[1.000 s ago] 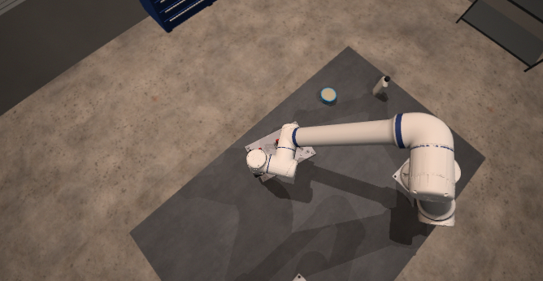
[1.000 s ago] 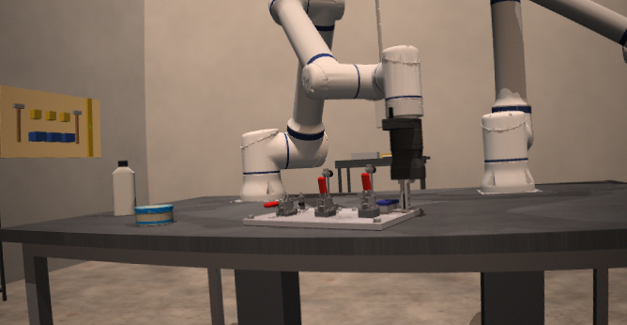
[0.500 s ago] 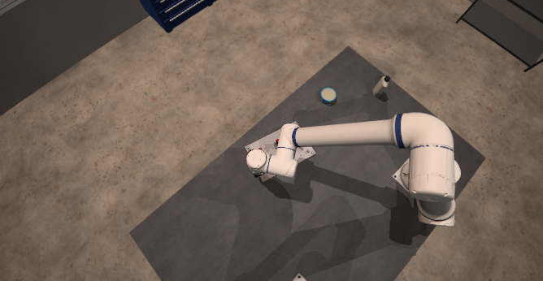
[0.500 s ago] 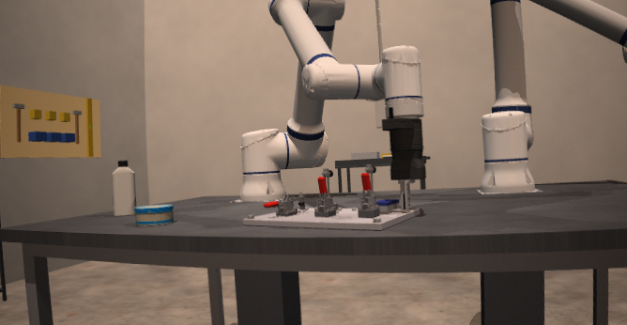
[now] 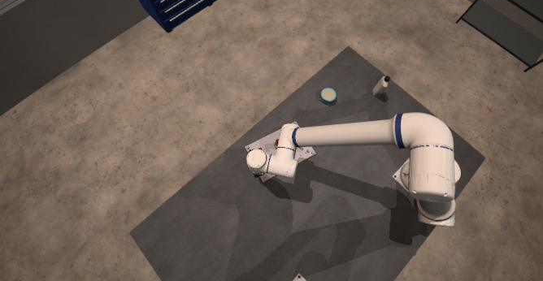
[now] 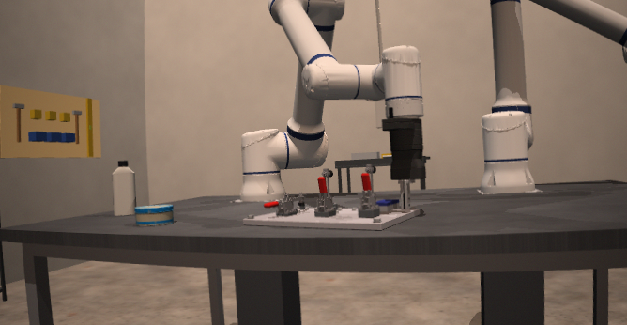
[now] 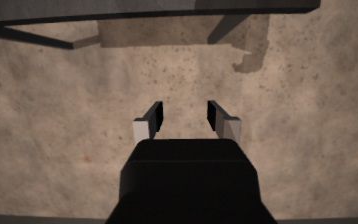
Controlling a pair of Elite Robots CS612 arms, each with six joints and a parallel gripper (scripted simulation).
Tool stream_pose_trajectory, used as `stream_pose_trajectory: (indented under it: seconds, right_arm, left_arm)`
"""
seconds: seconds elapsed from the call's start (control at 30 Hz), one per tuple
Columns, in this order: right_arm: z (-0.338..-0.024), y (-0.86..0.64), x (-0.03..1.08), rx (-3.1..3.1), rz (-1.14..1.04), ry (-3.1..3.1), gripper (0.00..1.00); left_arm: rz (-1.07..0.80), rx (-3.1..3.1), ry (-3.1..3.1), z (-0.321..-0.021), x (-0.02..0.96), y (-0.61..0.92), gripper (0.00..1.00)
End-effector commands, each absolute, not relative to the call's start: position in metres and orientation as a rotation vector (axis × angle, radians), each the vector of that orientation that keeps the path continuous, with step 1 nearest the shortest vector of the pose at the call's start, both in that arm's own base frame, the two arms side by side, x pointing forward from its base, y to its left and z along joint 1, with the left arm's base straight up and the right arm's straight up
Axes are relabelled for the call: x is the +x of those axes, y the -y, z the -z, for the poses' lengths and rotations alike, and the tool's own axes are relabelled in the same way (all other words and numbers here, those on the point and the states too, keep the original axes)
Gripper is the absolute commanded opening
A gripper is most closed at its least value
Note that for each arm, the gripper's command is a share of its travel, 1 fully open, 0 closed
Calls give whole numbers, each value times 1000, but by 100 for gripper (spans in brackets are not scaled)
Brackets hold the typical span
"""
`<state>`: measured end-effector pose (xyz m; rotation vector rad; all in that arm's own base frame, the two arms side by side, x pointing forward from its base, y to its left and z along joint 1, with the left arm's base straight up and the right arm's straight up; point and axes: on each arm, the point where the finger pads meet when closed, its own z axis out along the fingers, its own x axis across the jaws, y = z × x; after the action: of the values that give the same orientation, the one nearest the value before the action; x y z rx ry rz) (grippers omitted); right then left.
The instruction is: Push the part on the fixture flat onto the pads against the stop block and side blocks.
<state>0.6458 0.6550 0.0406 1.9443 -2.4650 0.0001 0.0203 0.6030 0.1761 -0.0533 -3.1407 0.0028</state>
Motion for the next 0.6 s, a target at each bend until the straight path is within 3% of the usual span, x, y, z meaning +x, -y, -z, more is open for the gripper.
stream_pose_trajectory:
  seconds: [0.0, 0.57]
  right_arm:
    - [-42, -655, 646, 1946, 0, 2467, 0]
    - [-42, -652, 646, 1946, 0, 2467, 0]
  left_arm:
    - [0, -53, 3141, -177, 21, -604, 100]
    - [0, -53, 3141, -177, 21, -604, 100]
